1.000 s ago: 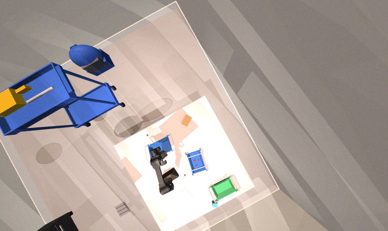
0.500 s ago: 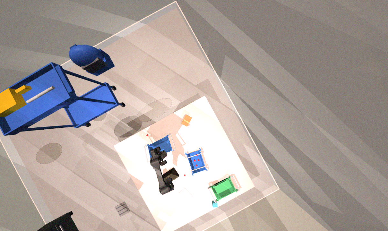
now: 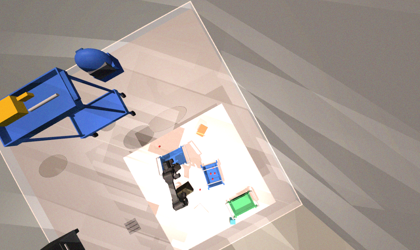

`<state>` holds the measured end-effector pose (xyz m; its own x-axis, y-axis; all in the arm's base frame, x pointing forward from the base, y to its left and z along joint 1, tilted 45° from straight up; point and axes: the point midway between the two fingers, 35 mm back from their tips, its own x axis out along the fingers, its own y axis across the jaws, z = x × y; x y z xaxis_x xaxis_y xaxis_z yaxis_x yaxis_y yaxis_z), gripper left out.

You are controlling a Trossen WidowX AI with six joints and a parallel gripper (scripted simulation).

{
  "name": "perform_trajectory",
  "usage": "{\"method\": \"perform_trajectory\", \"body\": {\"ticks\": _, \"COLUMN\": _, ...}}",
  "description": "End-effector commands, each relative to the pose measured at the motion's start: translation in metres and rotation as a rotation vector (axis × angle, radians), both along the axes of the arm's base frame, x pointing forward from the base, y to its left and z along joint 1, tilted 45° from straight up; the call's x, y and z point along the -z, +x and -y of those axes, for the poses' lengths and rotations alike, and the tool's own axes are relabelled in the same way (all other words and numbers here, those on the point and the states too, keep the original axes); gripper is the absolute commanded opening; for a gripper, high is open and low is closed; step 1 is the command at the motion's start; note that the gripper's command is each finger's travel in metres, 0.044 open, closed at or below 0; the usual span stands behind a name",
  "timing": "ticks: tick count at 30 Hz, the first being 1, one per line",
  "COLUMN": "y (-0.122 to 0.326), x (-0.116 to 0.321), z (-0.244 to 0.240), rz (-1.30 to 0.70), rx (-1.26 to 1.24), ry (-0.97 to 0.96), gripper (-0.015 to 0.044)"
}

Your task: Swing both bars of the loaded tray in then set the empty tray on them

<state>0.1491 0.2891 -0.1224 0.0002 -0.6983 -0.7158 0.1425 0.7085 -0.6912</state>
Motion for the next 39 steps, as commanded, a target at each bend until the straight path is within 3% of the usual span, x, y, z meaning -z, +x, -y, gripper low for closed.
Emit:
{"method": "perform_trajectory", "body": {"ticks": 1, "y": 0.002, "x": -0.004, "z": -0.008, "rz": 0.012, "rx": 0.005, "ry": 0.028, "gripper": 0.0000}}
{"method": "perform_trajectory", "body": {"ticks": 20, "y": 0.002, "x": -0.004, "z": -0.008, "rz": 0.014, "rx": 0.007, "ry": 0.029, "gripper": 0.0000}}
{"method": "perform_trajectory", "body": {"ticks": 39, "y": 0.054, "x": -0.045, "z": 0.013, "rz": 0.218, "rx": 0.227, "ry": 0.054, "gripper": 0.0000}}
